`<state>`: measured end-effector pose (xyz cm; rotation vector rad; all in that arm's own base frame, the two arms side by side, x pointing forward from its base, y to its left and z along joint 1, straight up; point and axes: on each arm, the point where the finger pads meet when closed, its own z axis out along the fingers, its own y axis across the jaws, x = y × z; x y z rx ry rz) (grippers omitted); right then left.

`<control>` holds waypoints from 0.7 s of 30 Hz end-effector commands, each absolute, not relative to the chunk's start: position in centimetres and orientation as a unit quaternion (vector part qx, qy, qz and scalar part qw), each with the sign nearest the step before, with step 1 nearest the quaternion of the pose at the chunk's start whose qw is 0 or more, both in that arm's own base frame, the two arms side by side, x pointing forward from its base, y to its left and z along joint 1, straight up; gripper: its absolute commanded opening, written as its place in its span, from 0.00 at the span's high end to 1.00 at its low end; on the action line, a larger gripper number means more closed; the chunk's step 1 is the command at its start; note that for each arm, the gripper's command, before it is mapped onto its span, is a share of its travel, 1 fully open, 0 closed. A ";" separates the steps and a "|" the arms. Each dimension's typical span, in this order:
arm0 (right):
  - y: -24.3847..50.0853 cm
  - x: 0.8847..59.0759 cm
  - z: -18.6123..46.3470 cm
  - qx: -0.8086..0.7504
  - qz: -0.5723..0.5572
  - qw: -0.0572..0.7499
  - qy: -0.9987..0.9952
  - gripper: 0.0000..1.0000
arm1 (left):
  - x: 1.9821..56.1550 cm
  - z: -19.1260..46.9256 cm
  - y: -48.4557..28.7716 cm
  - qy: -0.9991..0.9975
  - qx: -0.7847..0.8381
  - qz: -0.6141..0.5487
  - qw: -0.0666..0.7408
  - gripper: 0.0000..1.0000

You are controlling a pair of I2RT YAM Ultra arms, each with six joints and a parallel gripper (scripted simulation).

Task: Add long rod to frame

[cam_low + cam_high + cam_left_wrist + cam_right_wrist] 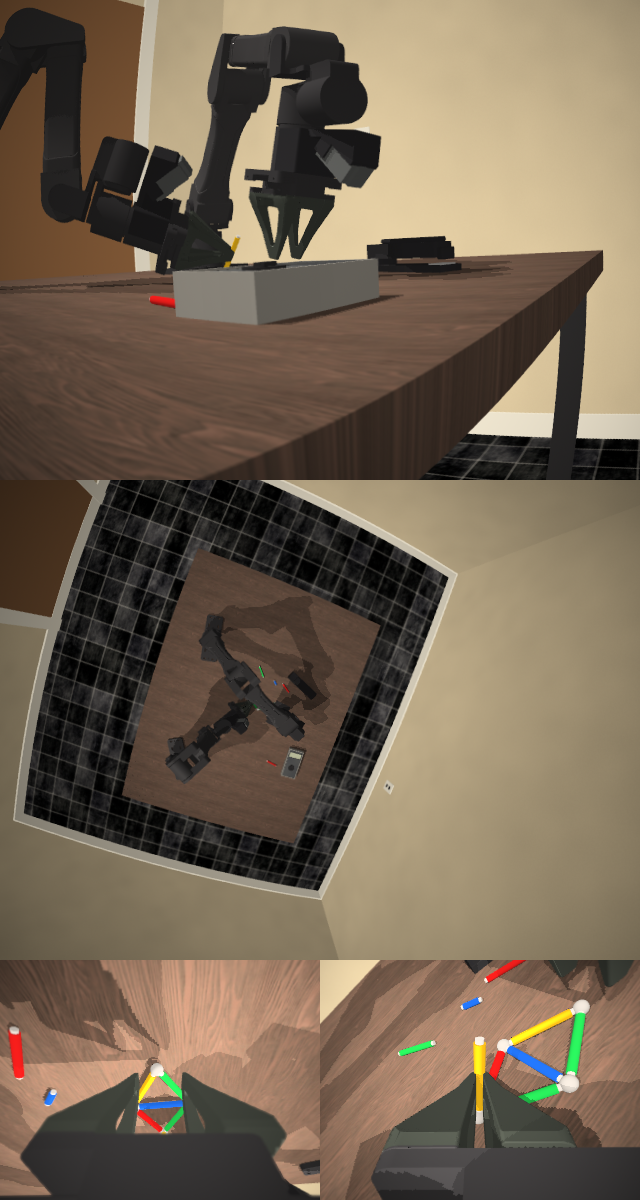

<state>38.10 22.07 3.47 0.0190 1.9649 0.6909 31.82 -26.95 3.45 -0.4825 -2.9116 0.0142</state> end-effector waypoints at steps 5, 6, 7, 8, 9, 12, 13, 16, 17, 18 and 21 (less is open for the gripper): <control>22.1 37.6 3.2 0.008 0.287 0.507 0.813 1.00 | 31.6 4.0 -26.5 -0.980 -0.132 -0.013 0.146 0.66; 22.1 38.0 3.7 0.008 0.288 0.508 0.812 1.00 | 31.4 4.1 -26.4 -0.980 -0.132 -0.012 0.146 0.66; 22.1 38.0 3.7 0.008 0.288 0.508 0.812 1.00 | 31.7 3.8 -26.6 -0.981 -0.132 -0.012 0.144 0.66; 22.1 37.6 3.2 0.008 0.287 0.507 0.813 1.00 | 31.9 3.7 -26.6 -0.981 -0.132 -0.014 0.143 0.66; 22.1 37.7 3.2 0.008 0.288 0.507 0.812 1.00 | 32.0 3.7 -26.6 -0.980 -0.135 -0.013 0.142 0.66; 22.1 38.0 3.7 0.008 0.288 0.508 0.812 1.00 | 32.0 3.7 -26.7 -0.980 -0.136 -0.014 0.142 0.66; 22.1 38.0 3.7 0.008 0.288 0.508 0.812 1.00 | 31.5 3.8 -26.7 -0.980 -0.139 -0.012 0.145 0.66; 22.1 38.0 3.7 0.008 0.288 0.508 0.812 1.00 | 31.2 3.0 -26.5 -0.978 -0.138 -0.020 0.156 0.66; 22.1 38.0 3.7 0.008 0.288 0.508 0.812 1.00 | 31.2 3.0 -26.5 -0.978 -0.138 -0.020 0.156 0.66; 22.1 38.0 3.7 0.008 0.288 0.508 0.812 1.00 | 31.2 3.0 -26.5 -0.978 -0.138 -0.020 0.156 0.66; 22.1 38.0 3.7 0.008 0.288 0.508 0.812 1.00 | 30.9 2.6 -26.5 -0.977 -0.140 -0.023 0.161 0.66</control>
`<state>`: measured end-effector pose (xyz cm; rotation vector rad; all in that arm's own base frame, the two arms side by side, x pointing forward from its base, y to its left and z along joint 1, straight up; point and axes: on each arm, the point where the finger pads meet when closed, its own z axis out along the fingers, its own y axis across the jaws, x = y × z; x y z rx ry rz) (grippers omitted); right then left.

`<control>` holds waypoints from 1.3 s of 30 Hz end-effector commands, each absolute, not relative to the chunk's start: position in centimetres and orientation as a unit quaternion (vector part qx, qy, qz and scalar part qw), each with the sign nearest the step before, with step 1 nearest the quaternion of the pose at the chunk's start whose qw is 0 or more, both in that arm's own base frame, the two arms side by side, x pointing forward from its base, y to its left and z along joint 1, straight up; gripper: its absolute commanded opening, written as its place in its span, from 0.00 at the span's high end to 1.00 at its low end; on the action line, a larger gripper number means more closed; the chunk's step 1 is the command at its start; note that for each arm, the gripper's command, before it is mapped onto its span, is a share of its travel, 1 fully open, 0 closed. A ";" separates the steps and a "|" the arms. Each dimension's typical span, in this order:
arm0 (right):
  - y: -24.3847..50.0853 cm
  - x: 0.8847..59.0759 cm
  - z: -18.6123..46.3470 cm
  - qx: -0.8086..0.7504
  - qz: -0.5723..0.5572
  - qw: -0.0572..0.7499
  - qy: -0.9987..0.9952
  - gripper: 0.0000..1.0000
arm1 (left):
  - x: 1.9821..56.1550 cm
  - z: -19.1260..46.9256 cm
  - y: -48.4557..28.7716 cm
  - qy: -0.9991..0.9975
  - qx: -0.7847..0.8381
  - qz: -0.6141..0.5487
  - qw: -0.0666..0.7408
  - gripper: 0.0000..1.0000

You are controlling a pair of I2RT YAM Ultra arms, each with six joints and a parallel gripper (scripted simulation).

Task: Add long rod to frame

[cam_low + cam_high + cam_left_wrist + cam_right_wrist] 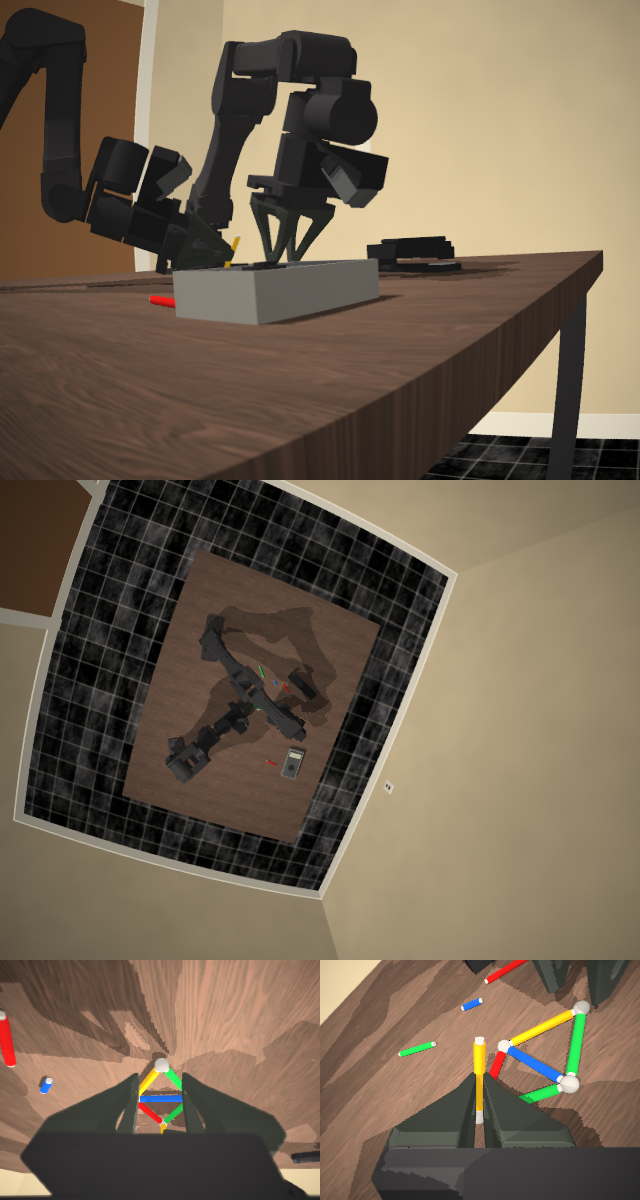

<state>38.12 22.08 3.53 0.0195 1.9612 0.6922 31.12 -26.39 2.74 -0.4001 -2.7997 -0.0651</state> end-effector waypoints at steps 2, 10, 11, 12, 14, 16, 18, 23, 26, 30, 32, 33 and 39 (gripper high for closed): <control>22.1 38.0 3.7 0.008 0.288 0.508 0.812 1.00 | 30.8 2.3 -26.6 -0.976 -0.141 -0.025 0.165 0.66; 22.1 38.0 3.7 0.008 0.288 0.508 0.812 1.00 | 30.7 1.6 -26.5 -0.978 -0.125 -0.017 0.167 0.66; 22.1 38.0 3.7 0.008 0.288 0.508 0.812 1.00 | 30.7 1.6 -26.5 -0.978 -0.126 -0.017 0.167 0.66; 22.1 38.0 3.7 0.008 0.288 0.508 0.812 1.00 | 30.7 1.6 -26.5 -0.978 -0.127 -0.017 0.167 0.66; 22.1 38.0 3.7 0.008 0.288 0.508 0.812 1.00 | 30.7 1.6 -26.5 -0.978 -0.127 -0.017 0.167 0.66; 22.1 38.0 3.7 0.008 0.288 0.508 0.812 1.00 | 30.8 1.6 -26.4 -0.978 -0.128 -0.018 0.166 0.66; 22.1 38.0 3.7 0.008 0.288 0.508 0.812 1.00 | 30.8 1.6 -26.4 -0.978 -0.128 -0.018 0.166 0.66; 22.1 38.0 3.7 0.008 0.288 0.508 0.812 1.00 | 30.7 1.4 -26.5 -0.978 -0.127 -0.018 0.167 0.66; 22.1 38.0 3.7 0.008 0.288 0.508 0.812 1.00 | 30.7 1.3 -26.5 -0.978 -0.127 -0.018 0.166 0.66; 22.1 38.0 3.7 0.008 0.288 0.508 0.812 1.00 | 30.7 1.6 -26.4 -0.977 -0.129 -0.019 0.167 0.66; 22.1 38.0 3.7 0.008 0.288 0.508 0.812 1.00 | 30.7 1.6 -26.4 -0.977 -0.129 -0.019 0.167 0.66; 22.1 38.0 3.7 0.008 0.288 0.508 0.812 1.00 | 30.7 1.6 -26.4 -0.977 -0.129 -0.019 0.167 0.66; 22.1 38.0 3.7 0.008 0.288 0.508 0.812 1.00 | 30.7 1.8 -26.5 -0.977 -0.127 -0.020 0.170 0.74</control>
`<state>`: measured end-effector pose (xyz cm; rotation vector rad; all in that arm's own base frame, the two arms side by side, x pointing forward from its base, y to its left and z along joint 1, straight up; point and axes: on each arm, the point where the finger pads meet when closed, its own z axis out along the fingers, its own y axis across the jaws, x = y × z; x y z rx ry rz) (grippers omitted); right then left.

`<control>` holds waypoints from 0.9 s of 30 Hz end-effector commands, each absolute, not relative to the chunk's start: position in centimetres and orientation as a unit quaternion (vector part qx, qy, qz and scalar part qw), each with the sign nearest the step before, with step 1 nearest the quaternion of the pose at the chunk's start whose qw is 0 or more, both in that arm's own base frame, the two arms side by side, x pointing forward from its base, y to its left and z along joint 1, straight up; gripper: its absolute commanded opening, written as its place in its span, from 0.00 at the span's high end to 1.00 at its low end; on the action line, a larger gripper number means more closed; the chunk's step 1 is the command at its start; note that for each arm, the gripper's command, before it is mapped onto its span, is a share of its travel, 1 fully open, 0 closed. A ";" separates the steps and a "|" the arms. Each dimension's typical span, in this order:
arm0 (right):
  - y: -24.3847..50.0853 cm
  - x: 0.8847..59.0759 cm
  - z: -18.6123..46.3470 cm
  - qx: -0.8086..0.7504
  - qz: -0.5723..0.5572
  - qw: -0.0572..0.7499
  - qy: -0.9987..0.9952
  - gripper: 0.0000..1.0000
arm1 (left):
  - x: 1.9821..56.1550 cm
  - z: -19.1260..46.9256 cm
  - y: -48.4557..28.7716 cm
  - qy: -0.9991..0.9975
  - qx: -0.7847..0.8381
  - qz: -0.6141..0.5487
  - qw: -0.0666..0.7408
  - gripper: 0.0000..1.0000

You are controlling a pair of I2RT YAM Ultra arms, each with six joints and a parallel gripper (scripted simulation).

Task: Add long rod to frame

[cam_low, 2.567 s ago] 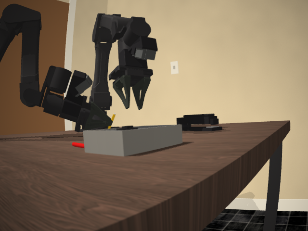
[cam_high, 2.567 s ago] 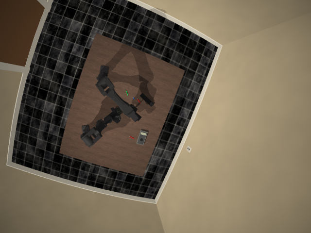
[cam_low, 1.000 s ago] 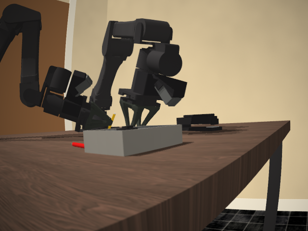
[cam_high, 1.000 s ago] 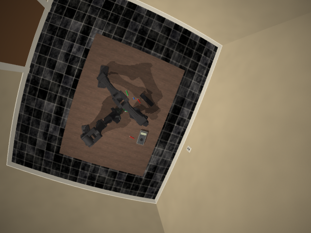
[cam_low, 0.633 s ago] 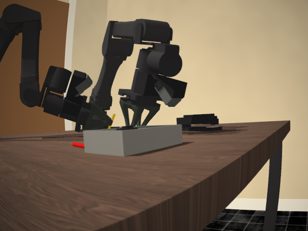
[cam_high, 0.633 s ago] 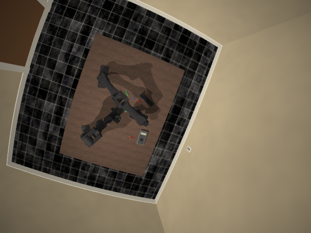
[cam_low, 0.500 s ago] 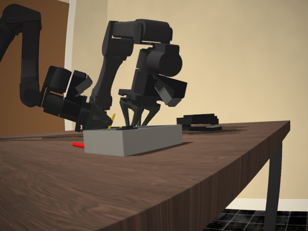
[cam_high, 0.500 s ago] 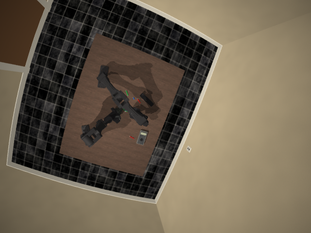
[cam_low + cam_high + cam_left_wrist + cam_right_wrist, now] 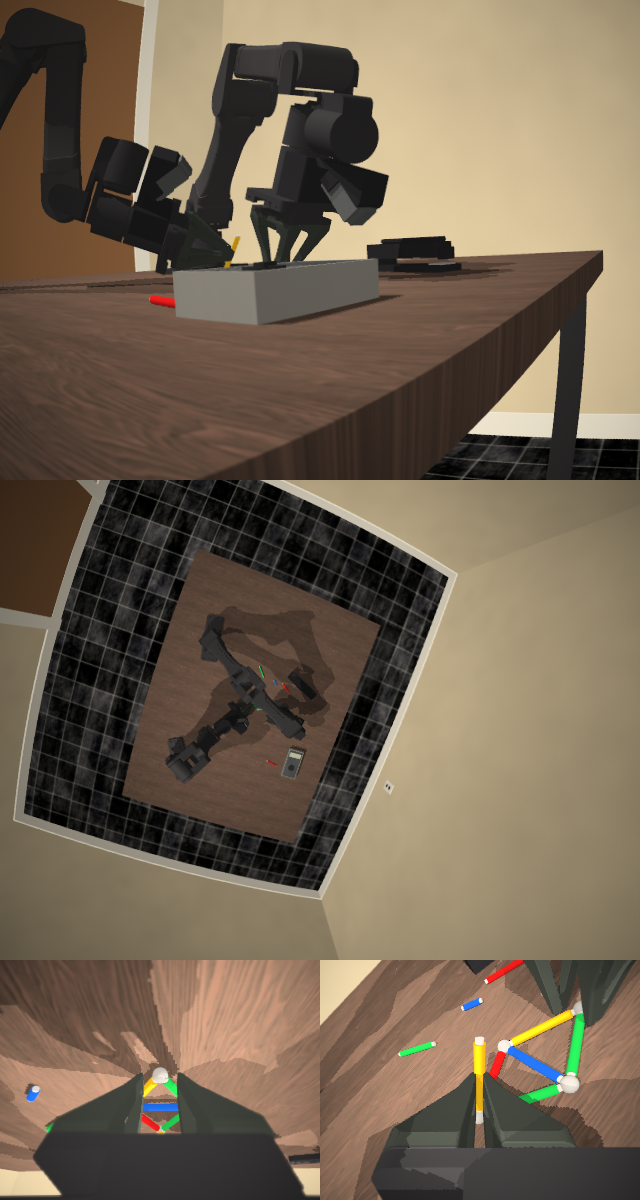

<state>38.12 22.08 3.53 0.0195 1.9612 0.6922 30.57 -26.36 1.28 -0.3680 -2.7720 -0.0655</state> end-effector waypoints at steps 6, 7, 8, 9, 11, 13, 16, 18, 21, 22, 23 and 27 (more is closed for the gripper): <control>22.1 38.0 3.7 0.008 0.288 0.508 0.812 1.00 | 30.7 1.7 -26.5 -0.977 -0.129 -0.019 0.167 0.81; 22.1 38.0 3.7 0.008 0.288 0.508 0.812 1.00 | 30.7 1.7 -26.5 -0.977 -0.129 -0.019 0.167 0.83; 22.1 38.0 3.7 0.008 0.288 0.508 0.812 1.00 | 30.7 1.7 -26.5 -0.977 -0.129 -0.019 0.167 0.83; 22.1 38.0 3.7 0.008 0.288 0.508 0.812 1.00 | 30.7 1.7 -26.5 -0.977 -0.129 -0.019 0.167 0.83; 22.1 38.0 3.7 0.008 0.288 0.508 0.812 1.00 | 30.7 1.7 -26.5 -0.977 -0.129 -0.019 0.167 0.86; 22.1 38.0 3.7 0.008 0.288 0.508 0.812 1.00 | 30.7 1.7 -26.5 -0.977 -0.129 -0.019 0.167 0.88; 22.1 38.0 3.7 0.008 0.288 0.508 0.812 1.00 | 30.7 1.7 -26.5 -0.977 -0.129 -0.019 0.167 0.93; 22.1 38.0 3.7 0.008 0.288 0.508 0.812 1.00 | 30.7 1.7 -26.5 -0.977 -0.129 -0.019 0.167 0.95; 22.1 38.0 3.7 0.008 0.288 0.508 0.812 1.00 | 30.7 1.7 -26.5 -0.977 -0.129 -0.019 0.167 1.00; 22.1 38.0 3.7 0.008 0.288 0.508 0.812 1.00 | 30.7 1.7 -26.5 -0.977 -0.129 -0.019 0.167 1.00; 22.1 38.0 3.7 0.008 0.288 0.508 0.812 1.00 | 30.7 1.7 -26.5 -0.977 -0.129 -0.019 0.167 1.00; 22.1 38.0 3.7 0.008 0.288 0.508 0.812 1.00 | 30.7 1.7 -26.5 -0.977 -0.129 -0.019 0.167 1.00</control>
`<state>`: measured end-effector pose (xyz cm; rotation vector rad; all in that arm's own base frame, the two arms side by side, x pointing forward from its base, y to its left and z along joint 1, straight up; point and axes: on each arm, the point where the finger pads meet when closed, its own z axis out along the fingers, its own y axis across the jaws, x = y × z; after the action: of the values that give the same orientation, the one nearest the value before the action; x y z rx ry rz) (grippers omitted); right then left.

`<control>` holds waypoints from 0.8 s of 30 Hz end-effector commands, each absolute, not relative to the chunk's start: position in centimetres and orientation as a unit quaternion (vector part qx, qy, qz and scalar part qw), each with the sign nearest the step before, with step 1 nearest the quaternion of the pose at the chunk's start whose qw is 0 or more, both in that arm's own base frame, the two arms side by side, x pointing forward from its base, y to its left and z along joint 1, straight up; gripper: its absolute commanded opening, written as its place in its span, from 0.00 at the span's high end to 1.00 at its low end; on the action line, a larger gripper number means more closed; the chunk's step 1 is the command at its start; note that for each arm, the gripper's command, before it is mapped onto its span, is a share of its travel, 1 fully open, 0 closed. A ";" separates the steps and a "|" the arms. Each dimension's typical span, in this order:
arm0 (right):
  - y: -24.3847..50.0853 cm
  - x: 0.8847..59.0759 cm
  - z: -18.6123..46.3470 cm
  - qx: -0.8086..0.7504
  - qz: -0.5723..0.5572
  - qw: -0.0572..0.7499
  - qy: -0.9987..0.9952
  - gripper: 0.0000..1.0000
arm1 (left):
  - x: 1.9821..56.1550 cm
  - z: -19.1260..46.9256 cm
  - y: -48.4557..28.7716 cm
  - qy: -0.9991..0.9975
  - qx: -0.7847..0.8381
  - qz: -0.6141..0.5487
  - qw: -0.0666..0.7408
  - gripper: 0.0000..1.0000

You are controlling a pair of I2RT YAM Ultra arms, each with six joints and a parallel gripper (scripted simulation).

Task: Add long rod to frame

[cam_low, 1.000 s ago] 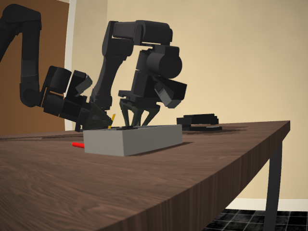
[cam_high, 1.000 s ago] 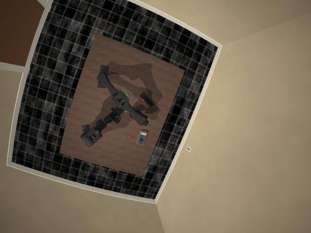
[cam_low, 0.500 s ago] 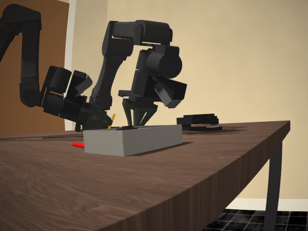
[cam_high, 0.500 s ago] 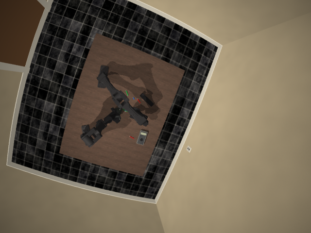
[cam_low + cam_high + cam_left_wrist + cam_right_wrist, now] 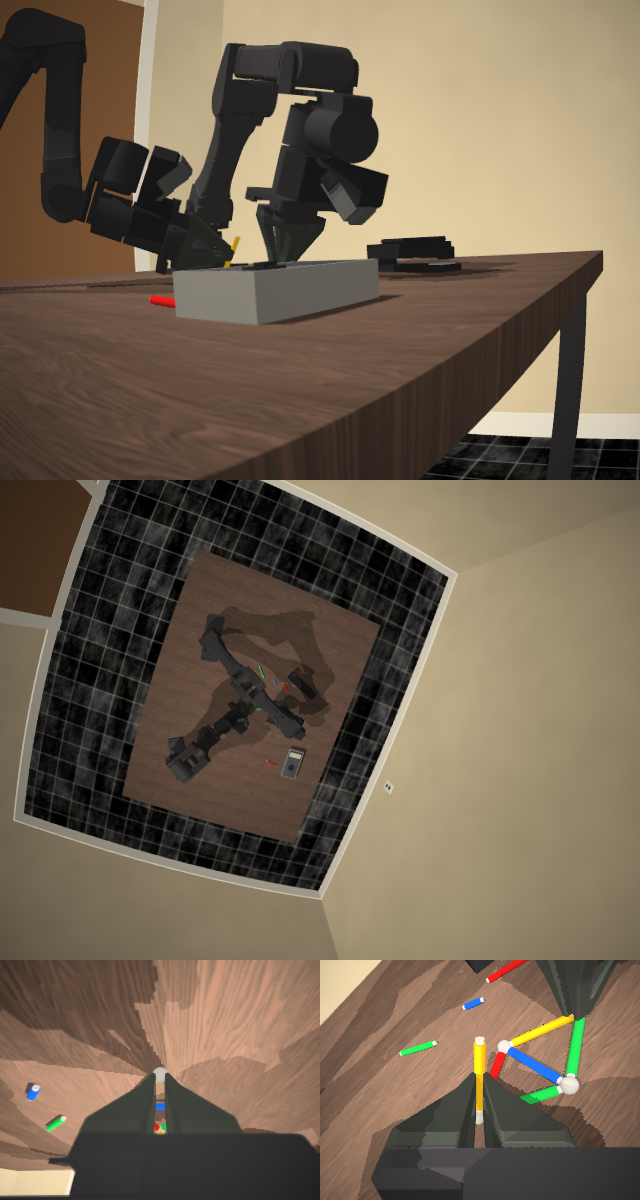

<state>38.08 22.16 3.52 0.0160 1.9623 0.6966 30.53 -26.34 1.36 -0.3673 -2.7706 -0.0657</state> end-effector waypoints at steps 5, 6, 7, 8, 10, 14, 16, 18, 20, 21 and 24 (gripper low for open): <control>22.1 38.0 3.7 0.008 0.288 0.508 0.812 1.00 | 30.3 3.1 -26.6 -0.977 -0.128 -0.013 0.169 1.00; 22.1 38.0 3.7 0.008 0.288 0.508 0.812 1.00 | 29.7 2.9 -26.4 -0.976 -0.127 -0.018 0.177 1.00; 22.1 38.0 3.7 0.008 0.288 0.508 0.812 1.00 | 29.5 3.1 -26.4 -0.976 -0.128 -0.018 0.177 1.00; 22.1 38.0 3.7 0.008 0.288 0.508 0.812 1.00 | 29.3 3.3 -26.3 -0.976 -0.128 -0.018 0.177 1.00; 22.1 38.0 3.7 0.008 0.288 0.508 0.812 1.00 | 29.0 3.7 -26.2 -0.976 -0.128 -0.018 0.177 1.00; 22.1 38.0 3.7 0.008 0.288 0.508 0.812 1.00 | 29.6 4.3 -26.2 -0.978 -0.128 -0.013 0.165 1.00; 22.1 38.0 3.7 0.008 0.288 0.508 0.812 1.00 | 29.6 4.3 -26.2 -0.978 -0.128 -0.013 0.165 1.00; 22.1 38.0 3.7 0.008 0.288 0.508 0.812 1.00 | 30.3 4.3 -26.4 -0.979 -0.128 -0.009 0.158 1.00; 22.1 38.0 3.7 0.008 0.288 0.508 0.812 1.00 | 29.8 4.1 -26.4 -0.978 -0.128 -0.011 0.167 1.00; 22.1 38.0 3.7 0.008 0.288 0.508 0.812 1.00 | 29.8 4.1 -26.4 -0.978 -0.128 -0.011 0.167 1.00; 22.1 38.0 3.7 0.008 0.288 0.508 0.812 1.00 | 29.2 4.4 -26.2 -0.977 -0.129 -0.013 0.169 1.00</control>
<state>38.01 22.26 3.51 0.0131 1.9637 0.7000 30.07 -26.15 3.43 -0.3600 -2.7862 -0.0443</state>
